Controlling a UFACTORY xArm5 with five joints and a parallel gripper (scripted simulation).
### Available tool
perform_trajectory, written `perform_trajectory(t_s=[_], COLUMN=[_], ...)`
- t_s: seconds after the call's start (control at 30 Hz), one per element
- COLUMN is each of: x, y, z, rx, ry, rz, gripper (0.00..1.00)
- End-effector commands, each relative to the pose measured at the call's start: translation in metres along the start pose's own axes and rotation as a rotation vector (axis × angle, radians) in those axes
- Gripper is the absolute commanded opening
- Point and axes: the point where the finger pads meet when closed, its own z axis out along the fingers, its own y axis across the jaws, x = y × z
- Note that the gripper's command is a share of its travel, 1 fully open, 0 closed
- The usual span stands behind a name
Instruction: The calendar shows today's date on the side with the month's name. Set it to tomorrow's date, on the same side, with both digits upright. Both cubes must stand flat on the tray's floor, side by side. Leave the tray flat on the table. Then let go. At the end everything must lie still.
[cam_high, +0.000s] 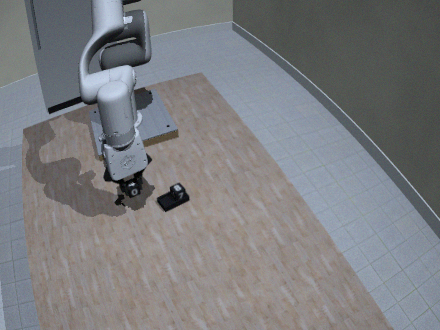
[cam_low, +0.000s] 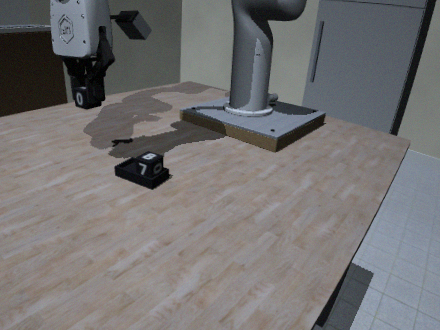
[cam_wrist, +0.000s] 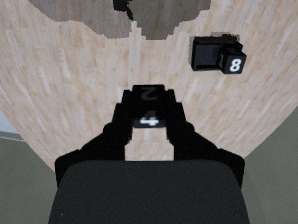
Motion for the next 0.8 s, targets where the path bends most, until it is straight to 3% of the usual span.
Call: perform_trajectory(t_s=[0.0, 0.57, 0.77], x=[-0.002, -0.002, -0.002], y=[0.001, 0.001, 0.000], z=[-0.001, 0.002, 0.018], rx=[0.001, 0.001, 0.001], ry=[-0.003, -0.003, -0.004], rz=[-0.073, -0.073, -0.074], gripper=[0.29, 0.29, 0.29])
